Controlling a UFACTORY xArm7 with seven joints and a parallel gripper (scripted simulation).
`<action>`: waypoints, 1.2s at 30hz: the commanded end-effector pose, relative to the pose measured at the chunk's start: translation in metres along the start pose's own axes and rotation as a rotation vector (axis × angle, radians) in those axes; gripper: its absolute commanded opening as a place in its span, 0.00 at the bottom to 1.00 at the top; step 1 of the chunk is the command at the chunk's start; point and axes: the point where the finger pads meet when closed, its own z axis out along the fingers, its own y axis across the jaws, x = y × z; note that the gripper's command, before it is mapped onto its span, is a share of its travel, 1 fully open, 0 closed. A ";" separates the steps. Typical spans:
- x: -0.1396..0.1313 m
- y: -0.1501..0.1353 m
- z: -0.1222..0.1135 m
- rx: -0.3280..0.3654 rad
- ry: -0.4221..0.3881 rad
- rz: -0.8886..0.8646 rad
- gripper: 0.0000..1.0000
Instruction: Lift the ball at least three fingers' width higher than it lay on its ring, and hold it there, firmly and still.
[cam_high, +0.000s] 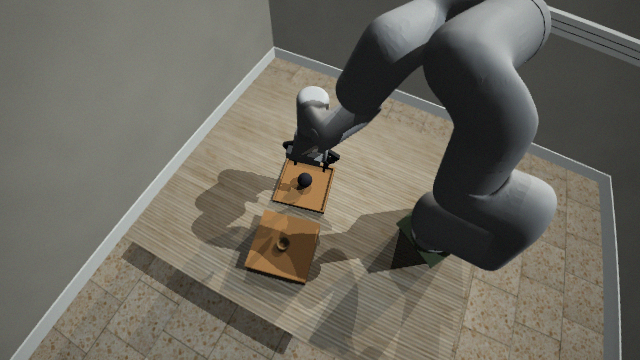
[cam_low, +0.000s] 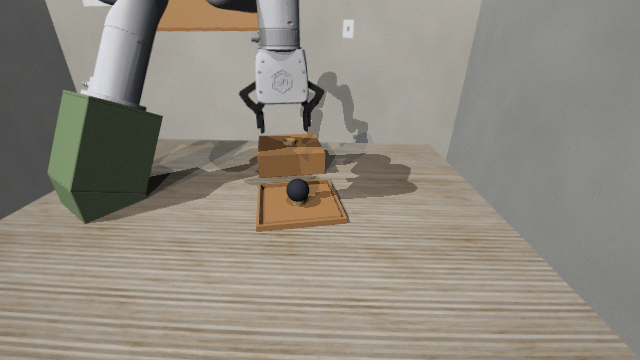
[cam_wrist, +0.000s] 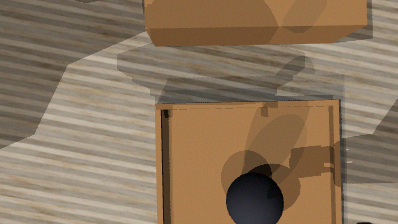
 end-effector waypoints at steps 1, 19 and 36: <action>-0.016 0.023 0.046 0.007 -0.006 -0.013 1.00; -0.016 0.023 0.047 0.007 -0.005 -0.013 1.00; -0.017 0.024 0.147 0.006 -0.005 -0.013 1.00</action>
